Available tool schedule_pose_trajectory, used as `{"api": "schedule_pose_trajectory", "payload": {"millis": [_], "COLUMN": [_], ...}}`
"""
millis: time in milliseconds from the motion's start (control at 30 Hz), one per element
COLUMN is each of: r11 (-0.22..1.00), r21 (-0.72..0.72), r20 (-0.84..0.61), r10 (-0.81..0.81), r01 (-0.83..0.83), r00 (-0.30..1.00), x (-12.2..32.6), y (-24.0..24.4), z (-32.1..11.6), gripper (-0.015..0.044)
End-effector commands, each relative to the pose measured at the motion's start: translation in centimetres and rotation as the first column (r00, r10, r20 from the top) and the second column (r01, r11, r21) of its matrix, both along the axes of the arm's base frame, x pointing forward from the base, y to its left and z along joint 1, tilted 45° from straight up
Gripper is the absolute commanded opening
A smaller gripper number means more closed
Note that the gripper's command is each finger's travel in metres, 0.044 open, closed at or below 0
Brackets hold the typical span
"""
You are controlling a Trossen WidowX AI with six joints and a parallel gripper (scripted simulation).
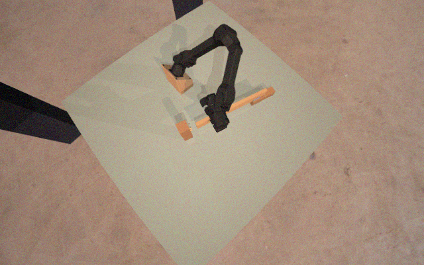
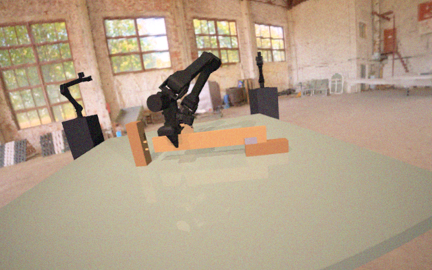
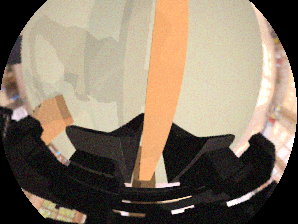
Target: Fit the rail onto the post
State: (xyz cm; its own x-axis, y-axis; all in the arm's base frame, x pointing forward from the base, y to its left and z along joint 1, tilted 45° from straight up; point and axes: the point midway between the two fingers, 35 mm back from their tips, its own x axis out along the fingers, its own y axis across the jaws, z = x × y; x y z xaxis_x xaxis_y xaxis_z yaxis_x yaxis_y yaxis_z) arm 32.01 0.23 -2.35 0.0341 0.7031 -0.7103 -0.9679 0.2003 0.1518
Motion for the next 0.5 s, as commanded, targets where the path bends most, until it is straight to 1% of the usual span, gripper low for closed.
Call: {"api": "schedule_pose_trajectory", "payload": {"millis": [0,467], "r11": [1.0,1.0], "r21": [-0.002,-0.002], "r20": [0.007,0.007], "r10": [-0.005,-0.005], "r01": [0.005,0.005], "r00": [1.0,1.0], "x": [0.1,0.08], "y": [-0.45,-0.74], "z": [-0.02,-0.37], "gripper": [0.0,0.0]}}
